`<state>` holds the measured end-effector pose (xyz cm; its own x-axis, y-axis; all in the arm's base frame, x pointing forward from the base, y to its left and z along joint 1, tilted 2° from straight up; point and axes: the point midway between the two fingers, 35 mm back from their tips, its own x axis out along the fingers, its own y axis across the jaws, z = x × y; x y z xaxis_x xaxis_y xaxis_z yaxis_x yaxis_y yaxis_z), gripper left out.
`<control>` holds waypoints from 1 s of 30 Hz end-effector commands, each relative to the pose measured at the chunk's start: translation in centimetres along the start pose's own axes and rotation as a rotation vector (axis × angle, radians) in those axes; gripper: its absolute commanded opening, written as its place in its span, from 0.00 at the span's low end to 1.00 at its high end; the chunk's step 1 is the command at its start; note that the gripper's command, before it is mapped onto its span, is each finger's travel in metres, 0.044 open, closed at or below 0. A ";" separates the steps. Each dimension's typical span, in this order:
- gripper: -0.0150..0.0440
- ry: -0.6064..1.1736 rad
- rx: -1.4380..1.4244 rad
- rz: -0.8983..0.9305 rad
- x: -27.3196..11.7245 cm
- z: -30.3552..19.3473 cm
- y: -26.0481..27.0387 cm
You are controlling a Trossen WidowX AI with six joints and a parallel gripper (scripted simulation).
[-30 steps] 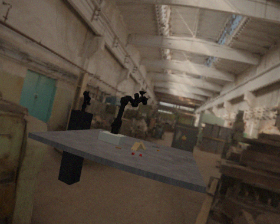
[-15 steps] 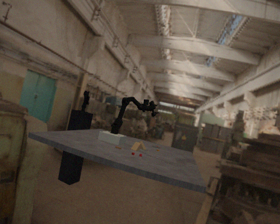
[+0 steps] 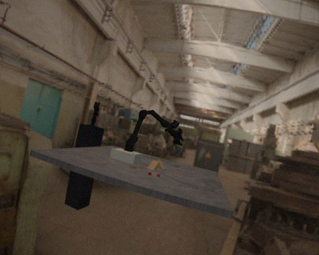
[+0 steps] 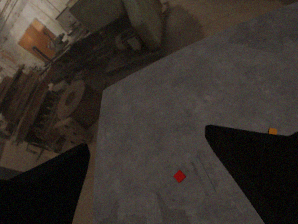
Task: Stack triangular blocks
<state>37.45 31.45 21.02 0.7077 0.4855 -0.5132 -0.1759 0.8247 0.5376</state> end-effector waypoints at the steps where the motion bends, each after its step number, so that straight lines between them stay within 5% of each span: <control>1: 1.00 0.135 -0.042 -0.189 0.1 -0.9 -7.4; 14: 1.00 0.702 0.036 -0.609 -8.8 -6.7 -25.7; 30: 1.00 0.770 0.064 -0.631 -9.8 -7.8 -27.3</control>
<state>29.92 6.47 6.79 0.0255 0.0356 -0.9990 0.1352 0.9901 0.0388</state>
